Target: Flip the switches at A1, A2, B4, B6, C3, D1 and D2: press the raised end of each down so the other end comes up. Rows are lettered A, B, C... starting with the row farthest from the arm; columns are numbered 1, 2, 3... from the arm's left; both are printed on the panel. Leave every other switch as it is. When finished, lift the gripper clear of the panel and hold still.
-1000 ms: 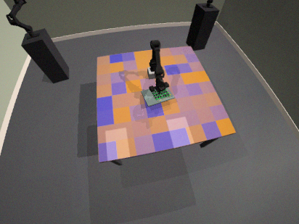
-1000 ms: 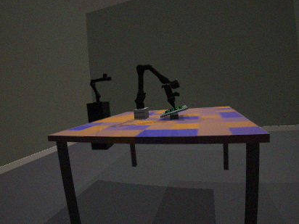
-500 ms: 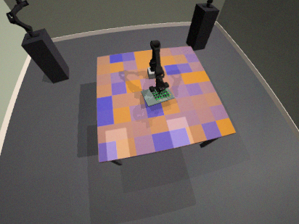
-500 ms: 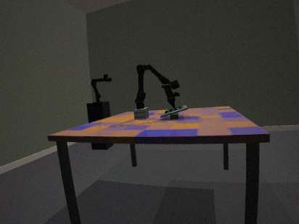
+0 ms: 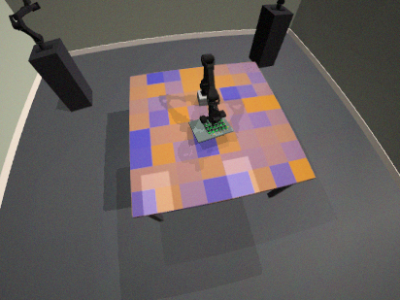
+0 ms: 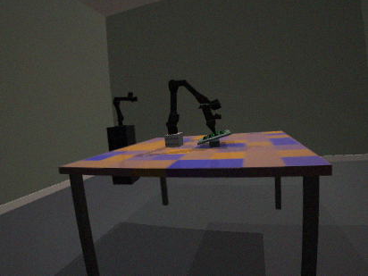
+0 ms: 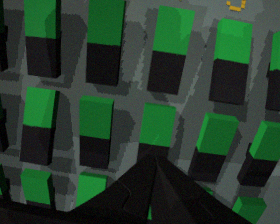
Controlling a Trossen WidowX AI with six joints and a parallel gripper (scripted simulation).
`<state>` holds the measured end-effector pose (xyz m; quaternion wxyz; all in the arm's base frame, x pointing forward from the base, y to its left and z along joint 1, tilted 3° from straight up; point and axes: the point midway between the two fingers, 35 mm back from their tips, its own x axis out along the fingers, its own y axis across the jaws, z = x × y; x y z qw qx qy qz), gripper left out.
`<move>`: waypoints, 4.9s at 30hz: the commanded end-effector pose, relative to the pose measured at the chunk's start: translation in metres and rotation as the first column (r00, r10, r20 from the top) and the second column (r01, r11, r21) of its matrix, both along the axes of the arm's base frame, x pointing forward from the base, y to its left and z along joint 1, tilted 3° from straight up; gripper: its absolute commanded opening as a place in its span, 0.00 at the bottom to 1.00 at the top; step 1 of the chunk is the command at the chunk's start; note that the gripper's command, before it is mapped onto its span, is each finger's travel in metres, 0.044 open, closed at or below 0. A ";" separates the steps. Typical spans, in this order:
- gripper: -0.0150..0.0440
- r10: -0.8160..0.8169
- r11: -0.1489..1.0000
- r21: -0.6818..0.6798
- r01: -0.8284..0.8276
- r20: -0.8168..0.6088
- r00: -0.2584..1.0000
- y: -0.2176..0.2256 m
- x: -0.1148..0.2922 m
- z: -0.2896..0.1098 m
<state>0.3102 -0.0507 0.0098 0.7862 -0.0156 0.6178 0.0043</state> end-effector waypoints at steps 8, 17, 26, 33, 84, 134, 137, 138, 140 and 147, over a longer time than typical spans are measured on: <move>0.25 0.003 1.000 0.003 -0.003 0.001 1.000 0.001 0.000 -0.002; 0.25 0.002 1.000 0.002 -0.002 -0.024 1.000 0.001 -0.011 0.059; 0.25 0.002 1.000 -0.001 -0.002 -0.025 1.000 -0.031 0.001 0.066; 0.25 0.002 1.000 -0.003 -0.002 -0.041 0.999 -0.052 0.013 0.044; 0.25 0.001 1.000 -0.003 -0.002 -0.049 0.999 -0.053 0.021 0.009; 0.25 0.002 1.000 -0.002 -0.002 -0.024 1.000 -0.052 0.007 0.067; 0.25 0.002 1.000 -0.002 -0.002 -0.025 1.000 -0.043 0.003 0.067; 0.25 0.002 1.000 -0.001 -0.002 -0.026 1.000 -0.033 -0.003 0.066; 0.25 0.002 1.000 0.002 -0.002 -0.027 1.000 -0.009 -0.020 0.062; 0.25 0.002 1.000 0.005 -0.002 -0.027 1.000 0.027 -0.051 0.050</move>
